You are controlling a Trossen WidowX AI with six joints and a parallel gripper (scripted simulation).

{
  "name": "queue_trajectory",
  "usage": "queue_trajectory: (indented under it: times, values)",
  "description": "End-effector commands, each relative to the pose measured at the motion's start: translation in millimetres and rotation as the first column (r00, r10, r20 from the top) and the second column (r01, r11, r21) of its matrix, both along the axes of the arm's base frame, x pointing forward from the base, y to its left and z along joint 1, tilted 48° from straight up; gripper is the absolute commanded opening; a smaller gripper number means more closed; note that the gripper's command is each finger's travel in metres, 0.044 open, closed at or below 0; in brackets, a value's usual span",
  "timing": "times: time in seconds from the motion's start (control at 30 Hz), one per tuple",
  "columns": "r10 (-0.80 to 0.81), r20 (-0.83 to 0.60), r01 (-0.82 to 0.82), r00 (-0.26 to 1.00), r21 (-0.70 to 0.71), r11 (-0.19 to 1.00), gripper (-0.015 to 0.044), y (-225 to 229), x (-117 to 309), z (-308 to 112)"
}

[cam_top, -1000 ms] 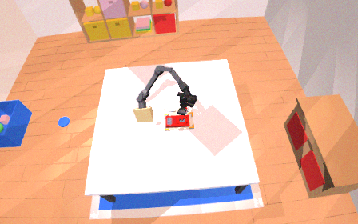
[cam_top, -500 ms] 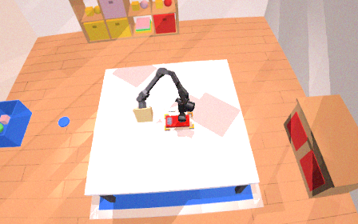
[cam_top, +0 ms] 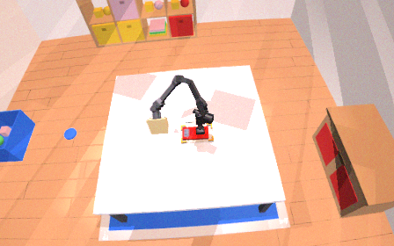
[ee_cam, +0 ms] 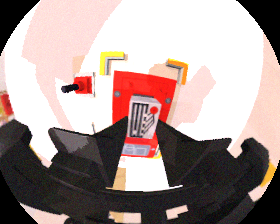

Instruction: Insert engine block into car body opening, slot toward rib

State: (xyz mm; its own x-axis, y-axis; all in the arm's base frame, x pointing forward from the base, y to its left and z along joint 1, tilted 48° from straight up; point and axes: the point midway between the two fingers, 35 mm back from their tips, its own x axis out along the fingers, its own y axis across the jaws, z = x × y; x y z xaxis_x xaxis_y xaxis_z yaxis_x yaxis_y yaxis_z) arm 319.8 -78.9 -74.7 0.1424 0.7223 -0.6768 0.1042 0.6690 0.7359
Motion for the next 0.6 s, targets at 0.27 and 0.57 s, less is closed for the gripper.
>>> queue_trajectory:
  times: [0.27,0.57]
  values:
    - [0.004,-0.003,-0.004,1.0,-0.001,1.0,0.0159,0.2,-1.1,-2.0]
    - [-0.015,-0.022,0.015,1.0,0.003,1.0,0.0159,0.2,-1.5,-2.6]
